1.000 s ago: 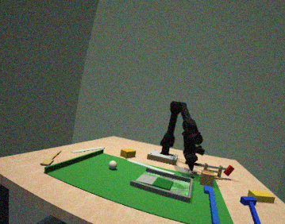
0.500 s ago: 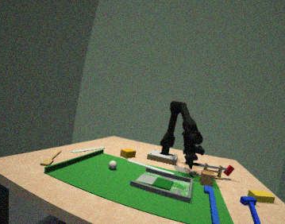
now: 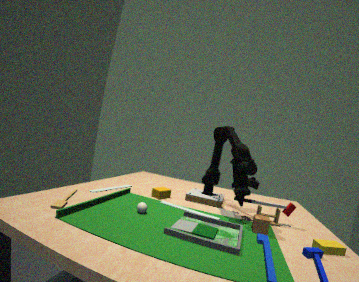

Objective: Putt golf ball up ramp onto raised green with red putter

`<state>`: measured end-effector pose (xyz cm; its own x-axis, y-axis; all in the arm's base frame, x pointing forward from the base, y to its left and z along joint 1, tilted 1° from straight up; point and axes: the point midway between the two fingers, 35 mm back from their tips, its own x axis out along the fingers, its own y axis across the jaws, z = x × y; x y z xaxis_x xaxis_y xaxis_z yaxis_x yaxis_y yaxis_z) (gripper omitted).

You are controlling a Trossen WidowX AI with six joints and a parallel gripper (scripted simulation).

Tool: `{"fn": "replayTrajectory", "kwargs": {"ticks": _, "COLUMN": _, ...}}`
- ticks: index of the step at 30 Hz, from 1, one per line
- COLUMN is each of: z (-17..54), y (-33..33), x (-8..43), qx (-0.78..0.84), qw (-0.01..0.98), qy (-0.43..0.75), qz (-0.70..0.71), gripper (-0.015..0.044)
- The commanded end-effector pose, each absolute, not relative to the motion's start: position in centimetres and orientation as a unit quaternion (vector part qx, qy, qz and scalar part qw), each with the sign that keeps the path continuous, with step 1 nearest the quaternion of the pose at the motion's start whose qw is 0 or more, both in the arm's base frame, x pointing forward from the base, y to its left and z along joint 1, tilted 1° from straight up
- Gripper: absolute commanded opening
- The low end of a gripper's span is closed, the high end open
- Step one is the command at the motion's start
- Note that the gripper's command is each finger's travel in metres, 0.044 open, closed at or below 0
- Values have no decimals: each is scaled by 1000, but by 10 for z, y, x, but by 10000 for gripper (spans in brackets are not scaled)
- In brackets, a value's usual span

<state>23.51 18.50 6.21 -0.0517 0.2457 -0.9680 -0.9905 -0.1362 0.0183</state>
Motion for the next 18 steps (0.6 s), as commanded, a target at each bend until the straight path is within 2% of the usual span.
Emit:
{"fn": "replayTrajectory", "kwargs": {"ticks": 1, "z": 88, "y": 188, "x": 238, "qx": -456, "qw": 522, "qy": 398, "qz": 601, "gripper": 0}}
{"fn": "replayTrajectory", "kwargs": {"ticks": 9, "z": 130, "y": 185, "x": 234, "qx": -455, "qw": 522, "qy": 398, "qz": 601, "gripper": 0}}
{"fn": "replayTrajectory", "kwargs": {"ticks": 18, "z": 124, "y": 159, "x": 257, "qx": -440, "qw": 553, "qy": 435, "qz": 558, "gripper": 0}}
